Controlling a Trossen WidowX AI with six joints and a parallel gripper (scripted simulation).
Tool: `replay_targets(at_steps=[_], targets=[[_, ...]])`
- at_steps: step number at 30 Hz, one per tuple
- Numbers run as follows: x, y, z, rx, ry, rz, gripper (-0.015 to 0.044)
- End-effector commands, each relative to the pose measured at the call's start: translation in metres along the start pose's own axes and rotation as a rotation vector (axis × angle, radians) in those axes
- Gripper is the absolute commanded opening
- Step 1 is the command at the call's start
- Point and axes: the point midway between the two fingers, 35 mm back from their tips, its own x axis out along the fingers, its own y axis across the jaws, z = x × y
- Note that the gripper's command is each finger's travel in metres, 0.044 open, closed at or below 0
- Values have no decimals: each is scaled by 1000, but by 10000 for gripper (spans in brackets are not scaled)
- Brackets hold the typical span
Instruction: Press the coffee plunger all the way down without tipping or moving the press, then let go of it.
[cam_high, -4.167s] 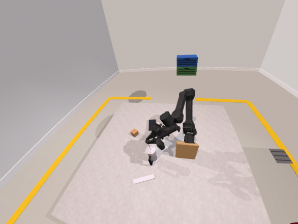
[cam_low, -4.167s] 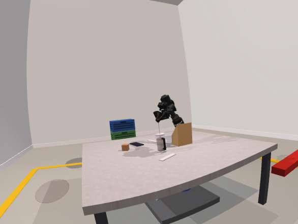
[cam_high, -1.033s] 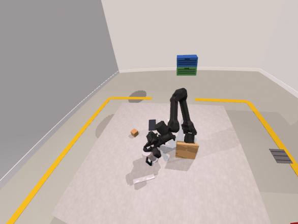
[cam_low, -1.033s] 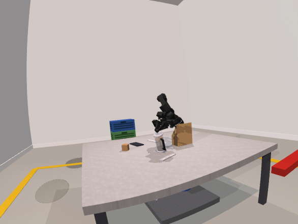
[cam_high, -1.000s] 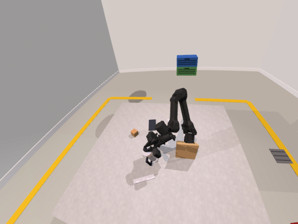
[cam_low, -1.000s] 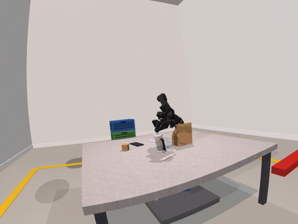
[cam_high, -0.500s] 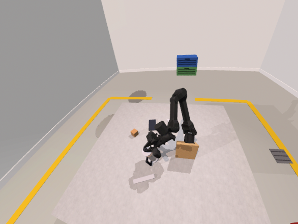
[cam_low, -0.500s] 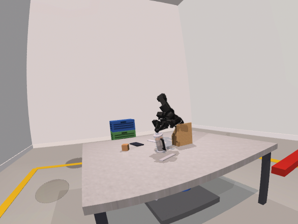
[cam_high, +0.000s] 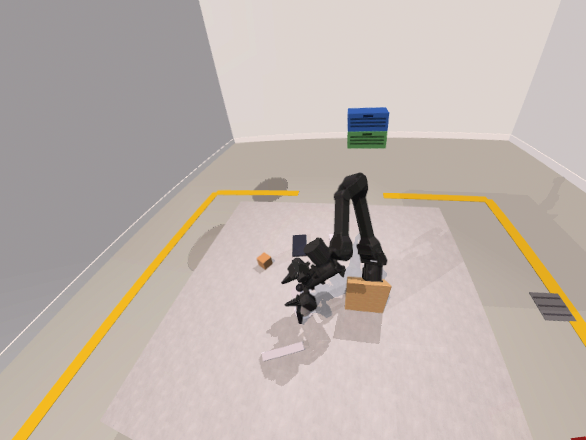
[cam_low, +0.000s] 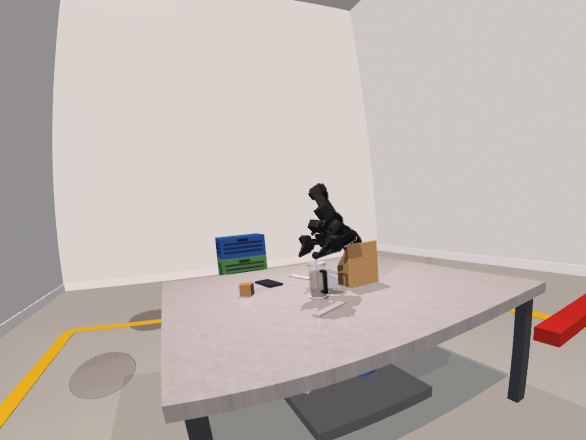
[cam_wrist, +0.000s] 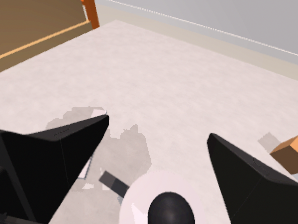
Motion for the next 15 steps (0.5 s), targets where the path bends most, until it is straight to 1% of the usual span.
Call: replay_targets(at_steps=[1,4,6,12,15], targets=[[-2,1,5,4,-14,10,440],[-8,1,12,12,-15,10,440],[-18,1,19,12,-6,12,440],[-76,-11,41,2,17,-2,440],[-84,-14,43,-1,17,-5,440]])
